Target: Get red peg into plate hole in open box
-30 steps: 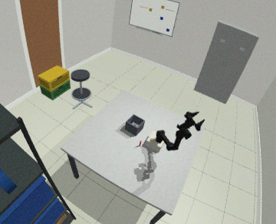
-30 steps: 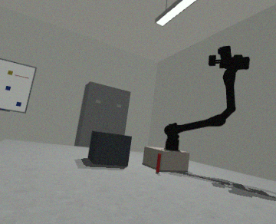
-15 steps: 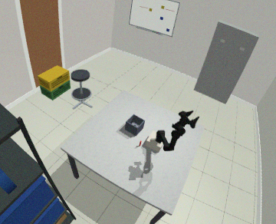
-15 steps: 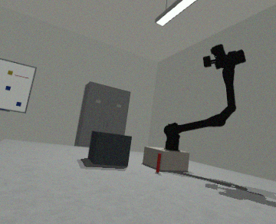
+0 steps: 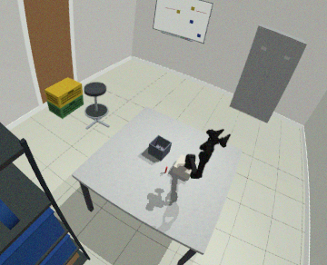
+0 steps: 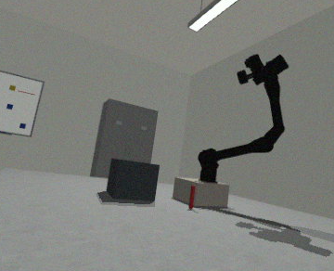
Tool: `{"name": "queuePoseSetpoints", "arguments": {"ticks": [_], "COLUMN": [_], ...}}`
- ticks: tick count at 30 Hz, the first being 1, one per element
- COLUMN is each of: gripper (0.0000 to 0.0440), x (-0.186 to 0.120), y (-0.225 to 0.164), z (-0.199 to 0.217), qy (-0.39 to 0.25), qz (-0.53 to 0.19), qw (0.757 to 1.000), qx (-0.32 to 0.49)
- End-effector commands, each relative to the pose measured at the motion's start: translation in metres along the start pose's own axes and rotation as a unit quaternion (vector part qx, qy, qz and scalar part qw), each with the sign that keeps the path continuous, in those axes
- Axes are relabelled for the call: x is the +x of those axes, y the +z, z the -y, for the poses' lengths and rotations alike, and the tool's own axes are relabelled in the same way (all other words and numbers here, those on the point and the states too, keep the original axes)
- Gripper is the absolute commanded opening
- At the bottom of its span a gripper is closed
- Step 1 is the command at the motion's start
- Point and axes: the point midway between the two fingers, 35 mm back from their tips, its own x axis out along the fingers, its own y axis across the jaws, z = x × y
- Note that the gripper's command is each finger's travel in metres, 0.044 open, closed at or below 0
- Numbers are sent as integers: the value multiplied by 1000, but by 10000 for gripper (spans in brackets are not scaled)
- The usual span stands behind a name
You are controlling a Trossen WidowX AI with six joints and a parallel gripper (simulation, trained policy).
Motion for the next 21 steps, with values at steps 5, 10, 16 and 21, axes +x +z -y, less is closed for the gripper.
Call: {"name": "queuePoseSetpoints", "arguments": {"ticks": [5,10,16,21], "gripper": [440,440,440,440], "x": [0,1,7,17], "y": [2,3,2,1], "z": [-28,-46,-69,-91], "qy": [26,46,74,109], "qz": [-8,-14,-22,-25], "qw": [999,998,996,993], "qx": [-23,-36,-46,-42]}}
